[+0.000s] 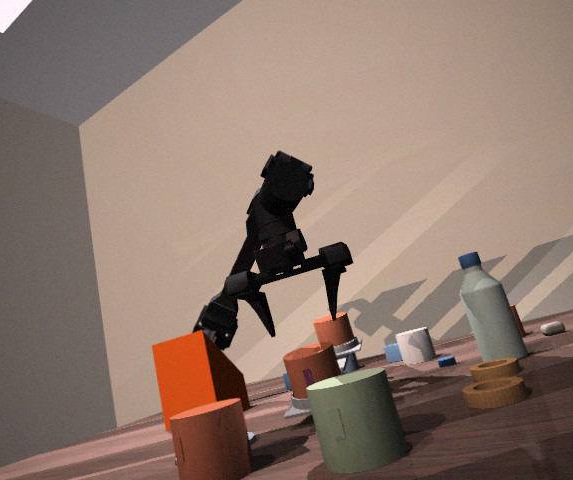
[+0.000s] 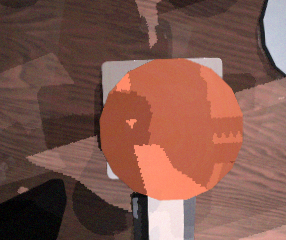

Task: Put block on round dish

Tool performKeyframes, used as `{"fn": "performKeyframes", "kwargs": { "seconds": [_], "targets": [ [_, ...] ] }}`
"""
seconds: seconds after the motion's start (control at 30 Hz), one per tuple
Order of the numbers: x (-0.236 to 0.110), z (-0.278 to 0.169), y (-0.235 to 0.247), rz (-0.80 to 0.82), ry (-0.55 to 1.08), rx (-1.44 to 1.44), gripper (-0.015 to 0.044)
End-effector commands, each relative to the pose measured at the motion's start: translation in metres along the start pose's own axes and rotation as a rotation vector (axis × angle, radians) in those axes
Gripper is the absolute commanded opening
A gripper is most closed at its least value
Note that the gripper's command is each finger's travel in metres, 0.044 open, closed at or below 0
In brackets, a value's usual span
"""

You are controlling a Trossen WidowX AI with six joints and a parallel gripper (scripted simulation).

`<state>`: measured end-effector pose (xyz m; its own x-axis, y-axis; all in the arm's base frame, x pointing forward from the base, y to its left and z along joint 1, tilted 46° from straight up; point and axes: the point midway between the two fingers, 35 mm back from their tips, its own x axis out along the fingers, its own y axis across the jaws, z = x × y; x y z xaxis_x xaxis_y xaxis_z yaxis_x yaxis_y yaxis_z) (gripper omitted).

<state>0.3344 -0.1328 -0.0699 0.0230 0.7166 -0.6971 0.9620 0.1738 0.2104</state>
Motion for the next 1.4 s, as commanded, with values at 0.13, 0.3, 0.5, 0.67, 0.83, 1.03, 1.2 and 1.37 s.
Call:
{"fn": "performKeyframes", "kwargs": {
  "seconds": [0.13, 0.3, 0.5, 0.67, 0.83, 1.03, 1.2, 1.37],
  "targets": [
    [0.007, 0.005, 0.0, -0.003, -0.011, 0.025, 0.044],
    [0.015, 0.005, 0.0, -0.003, -0.011, 0.025, 0.044],
    [0.023, 0.005, 0.0, -0.003, -0.011, 0.025, 0.044],
    [0.032, 0.006, 0.001, -0.003, -0.011, 0.025, 0.044],
    [0.04, 0.006, 0.001, -0.003, -0.01, 0.025, 0.044],
    [0.05, 0.006, 0.001, -0.002, -0.01, 0.025, 0.044],
    [0.058, 0.006, 0.001, -0.002, -0.009, 0.025, 0.044],
    [0.066, 0.005, 0.0, -0.002, -0.009, 0.024, 0.044]
  ]
}}
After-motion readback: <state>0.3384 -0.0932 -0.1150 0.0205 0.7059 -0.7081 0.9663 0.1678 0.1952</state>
